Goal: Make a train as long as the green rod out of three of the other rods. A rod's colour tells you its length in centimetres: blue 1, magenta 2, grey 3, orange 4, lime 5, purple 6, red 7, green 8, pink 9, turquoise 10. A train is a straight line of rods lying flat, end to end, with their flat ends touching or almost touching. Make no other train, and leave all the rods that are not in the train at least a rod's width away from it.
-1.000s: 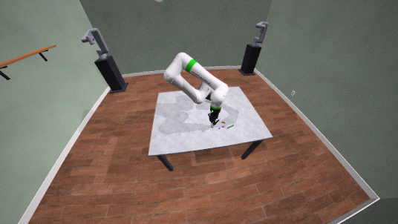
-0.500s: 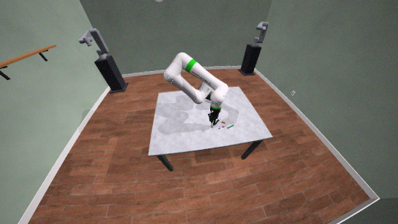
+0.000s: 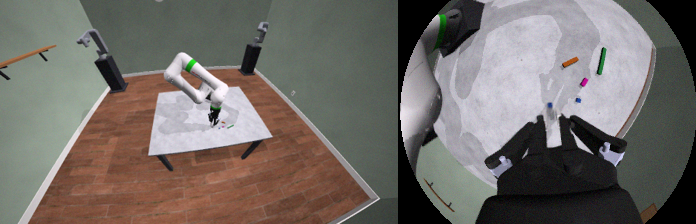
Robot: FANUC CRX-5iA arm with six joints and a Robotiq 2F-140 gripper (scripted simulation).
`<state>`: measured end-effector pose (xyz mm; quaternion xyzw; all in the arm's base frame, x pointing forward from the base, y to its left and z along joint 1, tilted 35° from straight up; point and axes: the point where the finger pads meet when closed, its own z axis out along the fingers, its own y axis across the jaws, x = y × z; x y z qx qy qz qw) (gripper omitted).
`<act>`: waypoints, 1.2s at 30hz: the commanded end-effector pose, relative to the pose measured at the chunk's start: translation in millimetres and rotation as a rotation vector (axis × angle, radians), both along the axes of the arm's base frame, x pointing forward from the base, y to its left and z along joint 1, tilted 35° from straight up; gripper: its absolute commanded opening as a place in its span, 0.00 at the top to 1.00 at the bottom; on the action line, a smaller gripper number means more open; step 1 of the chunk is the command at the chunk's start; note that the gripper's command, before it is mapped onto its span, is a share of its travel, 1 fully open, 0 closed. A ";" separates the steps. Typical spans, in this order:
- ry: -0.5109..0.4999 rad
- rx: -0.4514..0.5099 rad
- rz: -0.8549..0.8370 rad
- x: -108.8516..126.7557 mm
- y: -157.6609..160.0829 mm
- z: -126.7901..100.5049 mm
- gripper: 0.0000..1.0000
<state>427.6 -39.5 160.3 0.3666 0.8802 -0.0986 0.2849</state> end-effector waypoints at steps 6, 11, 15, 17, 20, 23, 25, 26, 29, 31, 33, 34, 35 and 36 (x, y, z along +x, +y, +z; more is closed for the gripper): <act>0.000 0.000 0.000 0.0 0.3 0.4 0.85; 0.000 0.000 0.000 -3.3 3.2 6.6 0.85; 0.000 0.000 0.000 -10.1 9.3 19.6 0.85; 0.000 0.000 0.000 -14.6 13.2 28.1 0.85; 0.000 0.000 0.000 -19.4 17.5 37.2 0.85; 0.000 0.000 0.000 -24.1 21.7 46.3 0.85; 0.000 0.000 0.000 -28.6 25.7 54.7 0.85; 0.000 0.000 0.000 -30.5 27.5 58.5 0.85; 0.000 0.000 0.000 -35.3 31.7 67.5 0.85; 0.000 0.000 0.000 -37.2 33.4 71.2 0.85; 0.000 0.000 0.000 -38.3 34.3 73.2 0.85; 0.000 0.000 0.000 -38.5 34.5 73.6 0.85; 0.000 0.000 0.000 -38.6 34.6 73.8 0.85; 0.000 0.000 0.000 -38.6 34.6 73.8 0.85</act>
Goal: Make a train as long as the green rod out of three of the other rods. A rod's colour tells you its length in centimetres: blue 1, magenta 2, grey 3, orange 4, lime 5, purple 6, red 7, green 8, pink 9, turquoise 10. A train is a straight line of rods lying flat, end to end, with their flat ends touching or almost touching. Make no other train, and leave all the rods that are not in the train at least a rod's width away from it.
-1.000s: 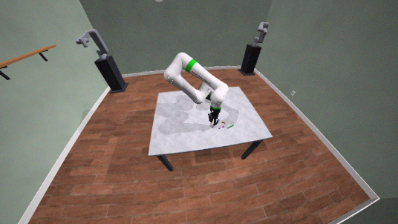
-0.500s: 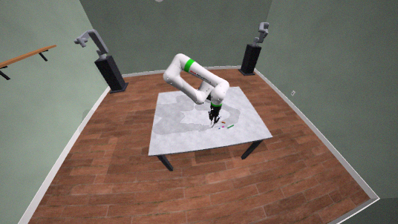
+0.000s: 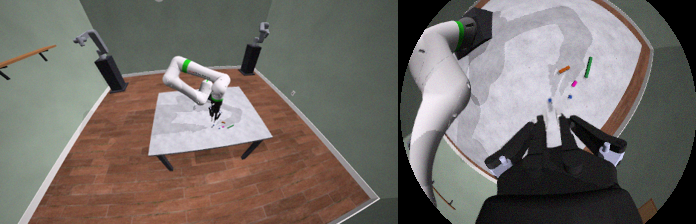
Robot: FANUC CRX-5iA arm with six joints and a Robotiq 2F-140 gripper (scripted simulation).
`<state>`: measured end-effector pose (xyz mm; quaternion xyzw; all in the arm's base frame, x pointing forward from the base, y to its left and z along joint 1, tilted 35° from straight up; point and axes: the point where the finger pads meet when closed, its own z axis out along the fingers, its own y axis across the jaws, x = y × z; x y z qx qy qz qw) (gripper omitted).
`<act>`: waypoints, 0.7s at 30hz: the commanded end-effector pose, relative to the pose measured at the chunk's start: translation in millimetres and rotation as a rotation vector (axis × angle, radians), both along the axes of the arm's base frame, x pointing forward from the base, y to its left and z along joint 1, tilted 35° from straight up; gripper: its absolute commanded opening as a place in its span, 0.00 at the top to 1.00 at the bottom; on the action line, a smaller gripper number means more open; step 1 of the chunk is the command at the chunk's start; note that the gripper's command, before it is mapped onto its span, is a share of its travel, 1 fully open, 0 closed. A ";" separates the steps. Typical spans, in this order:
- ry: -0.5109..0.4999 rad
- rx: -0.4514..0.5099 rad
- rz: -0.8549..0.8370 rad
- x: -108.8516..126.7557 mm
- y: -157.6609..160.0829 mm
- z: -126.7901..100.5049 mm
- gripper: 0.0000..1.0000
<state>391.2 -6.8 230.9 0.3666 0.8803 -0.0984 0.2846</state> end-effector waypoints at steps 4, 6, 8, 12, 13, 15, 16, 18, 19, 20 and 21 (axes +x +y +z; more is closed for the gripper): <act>-0.001 -0.001 0.000 -2.2 1.9 3.2 0.00; -0.001 -0.001 0.000 -2.2 1.9 3.2 0.00; -0.001 -0.001 0.000 -2.2 1.9 3.2 0.00; -0.001 -0.001 0.000 -2.2 1.9 3.2 0.00; -0.001 -0.001 0.000 -2.2 1.9 3.2 0.00; -0.001 -0.001 0.000 -2.2 1.9 3.2 0.00; -0.001 -0.001 0.000 -2.2 1.9 3.2 0.00; -0.001 -0.001 0.000 -2.2 1.9 3.2 0.00; -0.001 -0.001 0.000 -2.2 1.9 3.2 0.00; -0.001 -0.001 0.000 -2.2 1.9 3.2 0.00; -0.001 -0.001 0.000 -2.2 1.9 3.2 0.00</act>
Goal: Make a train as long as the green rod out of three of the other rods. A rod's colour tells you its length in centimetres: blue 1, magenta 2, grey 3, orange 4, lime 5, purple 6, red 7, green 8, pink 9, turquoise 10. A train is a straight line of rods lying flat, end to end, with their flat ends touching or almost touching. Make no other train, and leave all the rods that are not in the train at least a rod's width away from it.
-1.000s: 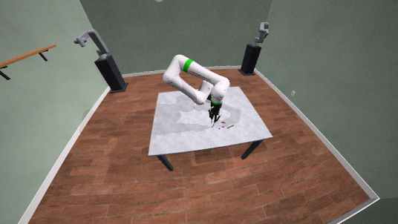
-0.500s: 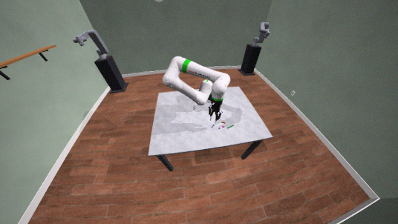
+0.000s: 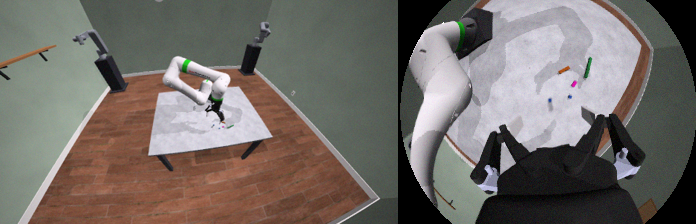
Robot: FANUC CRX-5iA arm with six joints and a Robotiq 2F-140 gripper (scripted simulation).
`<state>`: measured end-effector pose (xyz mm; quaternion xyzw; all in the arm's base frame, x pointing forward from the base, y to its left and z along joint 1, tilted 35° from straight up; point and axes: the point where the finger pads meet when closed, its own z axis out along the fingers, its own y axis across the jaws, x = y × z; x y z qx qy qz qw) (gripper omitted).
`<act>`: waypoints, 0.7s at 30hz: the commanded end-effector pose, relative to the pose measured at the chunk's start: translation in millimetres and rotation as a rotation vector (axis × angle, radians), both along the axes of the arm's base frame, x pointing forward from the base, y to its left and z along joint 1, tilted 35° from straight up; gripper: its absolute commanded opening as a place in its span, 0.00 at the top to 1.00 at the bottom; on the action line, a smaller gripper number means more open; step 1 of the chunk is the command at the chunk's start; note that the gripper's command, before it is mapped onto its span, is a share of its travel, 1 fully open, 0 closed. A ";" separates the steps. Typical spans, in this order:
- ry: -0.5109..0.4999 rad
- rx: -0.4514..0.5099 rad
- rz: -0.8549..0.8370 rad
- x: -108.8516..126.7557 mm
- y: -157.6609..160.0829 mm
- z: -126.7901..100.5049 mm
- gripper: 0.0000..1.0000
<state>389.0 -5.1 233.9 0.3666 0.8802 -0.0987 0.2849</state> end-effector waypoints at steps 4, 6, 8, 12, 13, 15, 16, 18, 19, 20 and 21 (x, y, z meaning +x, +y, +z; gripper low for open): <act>0.000 -0.001 0.002 0.0 0.3 0.2 0.00; 0.003 -0.004 0.008 0.0 0.4 0.0 0.00; 0.010 -0.011 0.021 0.1 0.8 -0.2 0.00; 0.035 -0.039 0.076 0.3 2.4 -1.3 0.00; 0.045 -0.050 0.097 0.3 3.0 -1.7 0.00; 0.045 -0.050 0.097 0.3 3.0 -1.7 0.00; 0.056 -0.063 0.121 0.4 3.6 -2.1 0.00; 0.083 -0.093 0.179 0.5 5.3 -3.2 0.00; 0.099 -0.110 0.212 0.6 6.2 -3.9 0.00; 0.116 -0.129 0.249 0.7 7.2 -4.6 0.00; 0.124 -0.138 0.267 0.8 7.7 -4.9 0.00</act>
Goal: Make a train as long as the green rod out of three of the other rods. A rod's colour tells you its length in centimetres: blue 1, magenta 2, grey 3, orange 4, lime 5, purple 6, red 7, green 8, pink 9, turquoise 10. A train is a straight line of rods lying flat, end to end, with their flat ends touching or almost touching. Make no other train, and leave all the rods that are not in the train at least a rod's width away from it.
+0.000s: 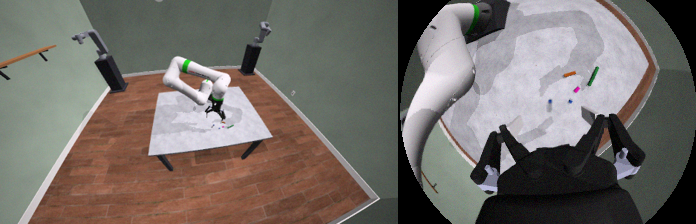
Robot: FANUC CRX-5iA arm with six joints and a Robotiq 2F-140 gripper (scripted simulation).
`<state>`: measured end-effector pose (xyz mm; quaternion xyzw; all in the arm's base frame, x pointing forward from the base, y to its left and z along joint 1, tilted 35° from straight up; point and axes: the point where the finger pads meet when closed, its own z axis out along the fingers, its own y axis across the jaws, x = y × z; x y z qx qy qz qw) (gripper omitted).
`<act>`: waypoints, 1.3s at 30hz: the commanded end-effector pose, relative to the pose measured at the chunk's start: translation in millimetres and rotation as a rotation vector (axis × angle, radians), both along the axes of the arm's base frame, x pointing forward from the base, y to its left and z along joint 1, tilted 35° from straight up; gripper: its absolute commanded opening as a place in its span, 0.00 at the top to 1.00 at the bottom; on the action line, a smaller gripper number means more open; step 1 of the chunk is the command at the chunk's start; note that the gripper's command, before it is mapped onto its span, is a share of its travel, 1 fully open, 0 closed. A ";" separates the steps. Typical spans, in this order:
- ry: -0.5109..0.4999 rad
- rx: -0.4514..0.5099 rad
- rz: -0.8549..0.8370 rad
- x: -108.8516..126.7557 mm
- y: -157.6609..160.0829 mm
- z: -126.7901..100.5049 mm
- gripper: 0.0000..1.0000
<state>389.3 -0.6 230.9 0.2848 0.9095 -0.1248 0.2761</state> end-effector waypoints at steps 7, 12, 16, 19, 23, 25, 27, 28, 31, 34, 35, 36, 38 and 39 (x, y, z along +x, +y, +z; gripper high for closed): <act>0.131 -0.140 0.275 0.8 7.8 -5.0 0.00; 0.178 -0.194 0.377 1.0 10.6 -7.0 0.00; 0.221 -0.242 0.470 1.1 13.2 -8.7 0.00; 0.253 -0.278 0.538 1.2 15.1 -10.1 0.00; 0.296 -0.325 0.630 1.3 17.7 -11.9 0.00; 0.317 -0.349 0.675 1.3 18.9 -12.8 0.00; 0.328 -0.361 0.698 1.4 19.6 -13.2 0.00; 0.328 -0.361 0.698 1.4 19.6 -13.2 0.00; 0.377 -0.417 0.805 1.4 22.5 -15.3 0.00; 0.408 -0.452 0.871 1.5 24.3 -16.6 0.00; 0.418 -0.464 0.894 1.5 25.0 -17.0 0.00; 0.429 -0.476 0.917 1.5 25.6 -17.5 0.00; 0.450 -0.500 0.963 1.5 26.9 -18.4 0.00; 0.461 -0.512 0.985 1.5 27.5 -18.8 0.00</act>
